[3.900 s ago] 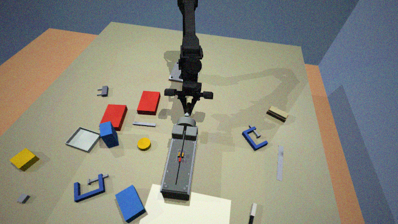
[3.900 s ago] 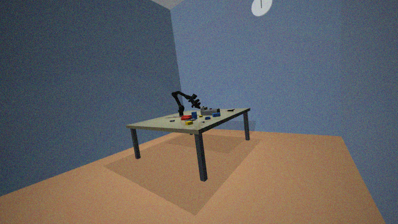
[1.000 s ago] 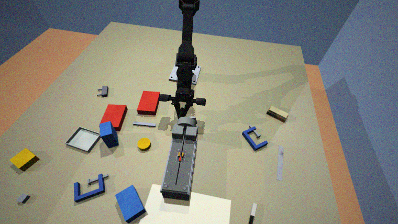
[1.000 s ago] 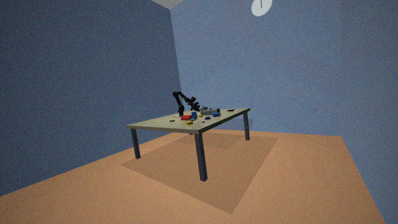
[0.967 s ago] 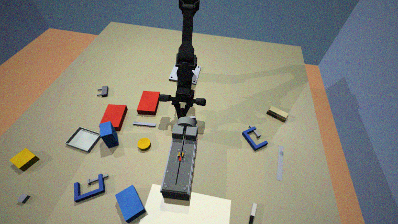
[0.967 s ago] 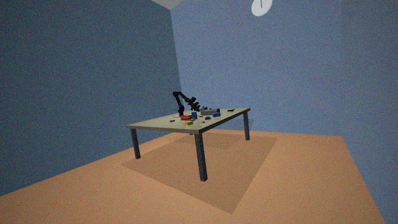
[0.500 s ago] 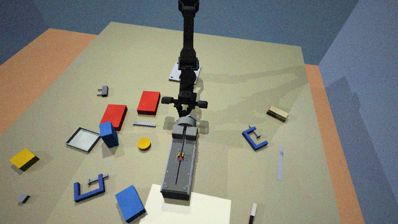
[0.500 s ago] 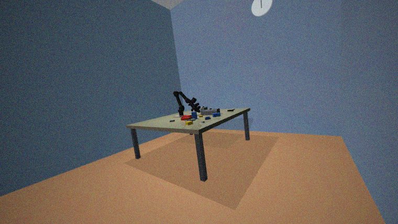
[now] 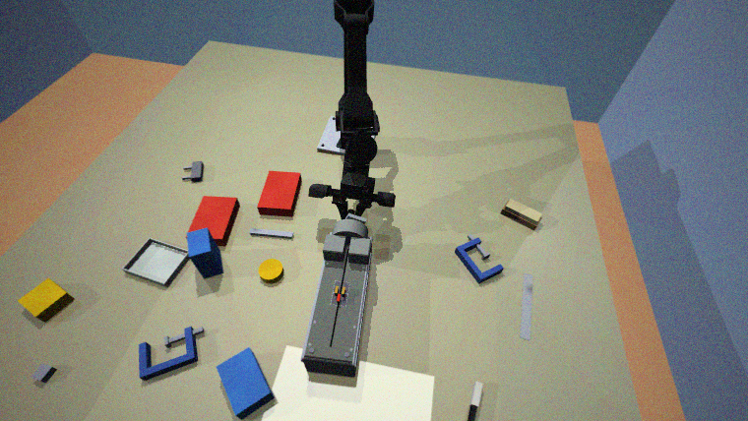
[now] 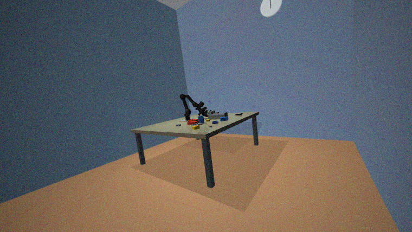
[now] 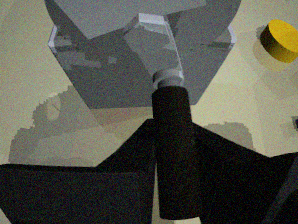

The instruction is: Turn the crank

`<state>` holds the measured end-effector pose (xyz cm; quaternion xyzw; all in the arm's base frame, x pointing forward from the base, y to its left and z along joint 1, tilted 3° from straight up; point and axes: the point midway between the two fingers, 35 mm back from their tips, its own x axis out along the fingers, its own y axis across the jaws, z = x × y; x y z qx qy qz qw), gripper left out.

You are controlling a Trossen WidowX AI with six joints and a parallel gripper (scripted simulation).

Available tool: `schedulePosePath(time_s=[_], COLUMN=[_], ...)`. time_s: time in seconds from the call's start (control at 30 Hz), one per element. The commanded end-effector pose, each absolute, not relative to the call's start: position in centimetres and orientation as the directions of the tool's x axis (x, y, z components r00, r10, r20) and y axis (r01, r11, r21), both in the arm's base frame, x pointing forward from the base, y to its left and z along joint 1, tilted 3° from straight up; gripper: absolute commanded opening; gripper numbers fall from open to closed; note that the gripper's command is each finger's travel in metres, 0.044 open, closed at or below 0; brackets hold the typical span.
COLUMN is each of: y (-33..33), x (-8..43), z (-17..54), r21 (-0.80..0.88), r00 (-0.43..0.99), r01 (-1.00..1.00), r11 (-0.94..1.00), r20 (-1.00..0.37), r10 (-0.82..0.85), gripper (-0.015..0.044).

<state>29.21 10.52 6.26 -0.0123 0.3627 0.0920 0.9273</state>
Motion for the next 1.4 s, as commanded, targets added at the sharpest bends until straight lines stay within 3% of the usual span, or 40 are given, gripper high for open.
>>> schedulePosePath(time_s=[0.0,1.37], y=[11.4,13.0], x=[29.1,28.7], z=[6.0,6.6], r21=[0.054,0.056], r00=[0.71,0.71], r01=[-0.199,-0.199], r11=[0.979,0.978], r20=[-0.68,-0.68], r10=[0.182,0.183], gripper=[0.0,0.0])
